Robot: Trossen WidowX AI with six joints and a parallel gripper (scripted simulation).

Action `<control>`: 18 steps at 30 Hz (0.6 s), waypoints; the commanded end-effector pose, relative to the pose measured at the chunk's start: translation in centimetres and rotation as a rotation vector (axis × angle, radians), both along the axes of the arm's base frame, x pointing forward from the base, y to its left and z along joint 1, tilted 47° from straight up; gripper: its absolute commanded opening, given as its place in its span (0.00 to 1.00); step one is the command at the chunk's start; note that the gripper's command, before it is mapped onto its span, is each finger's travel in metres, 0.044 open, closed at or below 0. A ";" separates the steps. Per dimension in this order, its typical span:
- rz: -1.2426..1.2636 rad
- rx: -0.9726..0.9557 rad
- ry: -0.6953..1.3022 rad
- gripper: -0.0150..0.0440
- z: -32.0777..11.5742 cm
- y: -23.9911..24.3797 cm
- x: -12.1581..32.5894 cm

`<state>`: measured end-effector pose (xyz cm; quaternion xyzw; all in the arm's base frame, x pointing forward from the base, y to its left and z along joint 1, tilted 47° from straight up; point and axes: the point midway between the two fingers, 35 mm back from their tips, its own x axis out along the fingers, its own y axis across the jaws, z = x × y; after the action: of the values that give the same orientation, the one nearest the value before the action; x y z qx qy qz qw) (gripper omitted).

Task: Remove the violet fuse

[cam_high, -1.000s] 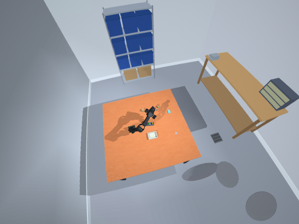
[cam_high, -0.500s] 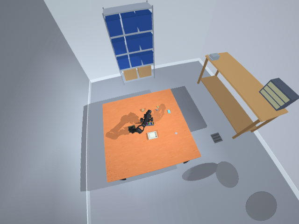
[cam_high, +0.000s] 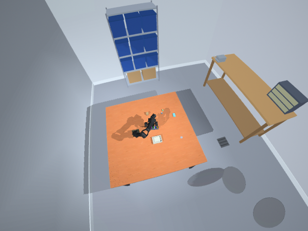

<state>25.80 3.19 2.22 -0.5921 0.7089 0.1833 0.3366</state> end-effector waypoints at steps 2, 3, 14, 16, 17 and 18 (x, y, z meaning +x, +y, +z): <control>0.004 -0.002 0.000 0.38 -0.4 -0.4 0.0; 0.004 -0.002 0.000 0.38 -0.4 -0.5 0.0; 0.004 -0.003 0.000 0.38 -1.1 -1.3 -0.1; 0.004 -0.003 0.000 0.38 -1.2 -1.5 -0.1; 0.004 -0.003 0.000 0.38 -1.3 -1.5 -0.1; 0.004 -0.003 0.000 0.38 -1.4 -1.6 -0.1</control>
<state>25.71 1.88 1.10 -0.5923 0.7086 0.1830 0.3369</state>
